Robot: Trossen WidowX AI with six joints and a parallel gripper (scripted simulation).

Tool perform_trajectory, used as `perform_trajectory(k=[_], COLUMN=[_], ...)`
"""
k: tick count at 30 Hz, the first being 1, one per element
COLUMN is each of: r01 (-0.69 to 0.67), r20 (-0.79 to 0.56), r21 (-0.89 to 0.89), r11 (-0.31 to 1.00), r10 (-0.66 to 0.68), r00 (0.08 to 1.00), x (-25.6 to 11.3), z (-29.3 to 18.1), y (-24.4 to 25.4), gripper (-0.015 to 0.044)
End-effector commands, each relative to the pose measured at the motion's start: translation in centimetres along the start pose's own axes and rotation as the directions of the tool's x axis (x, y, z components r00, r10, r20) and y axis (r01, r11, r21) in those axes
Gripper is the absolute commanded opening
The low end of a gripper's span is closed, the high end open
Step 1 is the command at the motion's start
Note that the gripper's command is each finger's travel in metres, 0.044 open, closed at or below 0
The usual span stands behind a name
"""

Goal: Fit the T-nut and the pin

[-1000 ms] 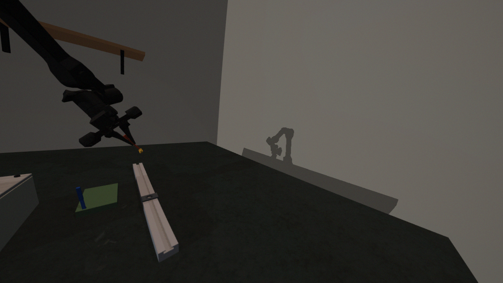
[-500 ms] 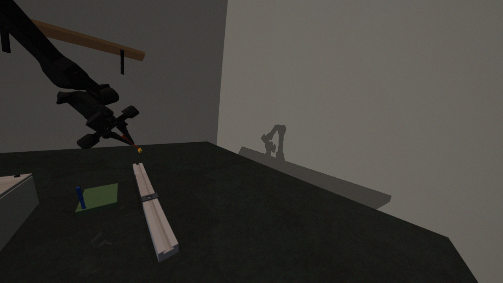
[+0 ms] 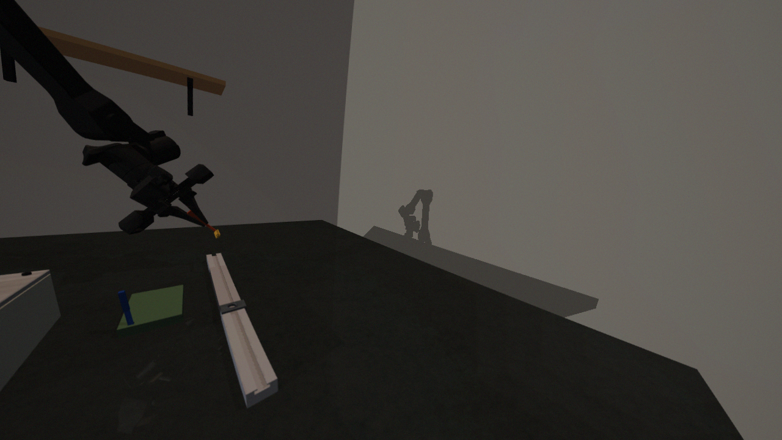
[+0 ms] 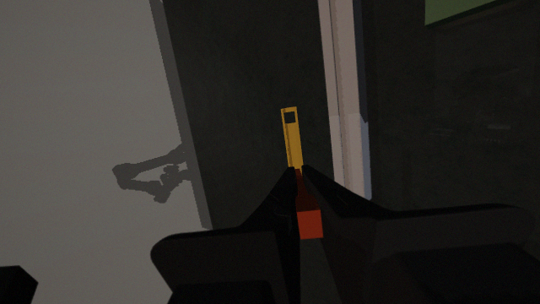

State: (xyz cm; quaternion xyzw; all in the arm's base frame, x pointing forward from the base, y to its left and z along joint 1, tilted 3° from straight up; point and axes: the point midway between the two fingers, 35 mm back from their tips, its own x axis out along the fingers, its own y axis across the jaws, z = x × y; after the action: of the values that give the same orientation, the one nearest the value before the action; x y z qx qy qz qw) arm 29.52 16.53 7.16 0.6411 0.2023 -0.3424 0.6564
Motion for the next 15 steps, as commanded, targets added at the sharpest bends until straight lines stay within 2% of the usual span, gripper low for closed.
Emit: perform_trajectory(k=[1,15], r01=[0.001,0.0], r20=[0.007,0.002], r21=[0.0,0.0], r11=[1.0,1.0], r10=[-0.001,0.0], r00=[1.0,1.0], x=[0.5,2.1], z=[0.1,-0.3], y=[-0.6,-2.1], gripper=[-0.015,-0.015])
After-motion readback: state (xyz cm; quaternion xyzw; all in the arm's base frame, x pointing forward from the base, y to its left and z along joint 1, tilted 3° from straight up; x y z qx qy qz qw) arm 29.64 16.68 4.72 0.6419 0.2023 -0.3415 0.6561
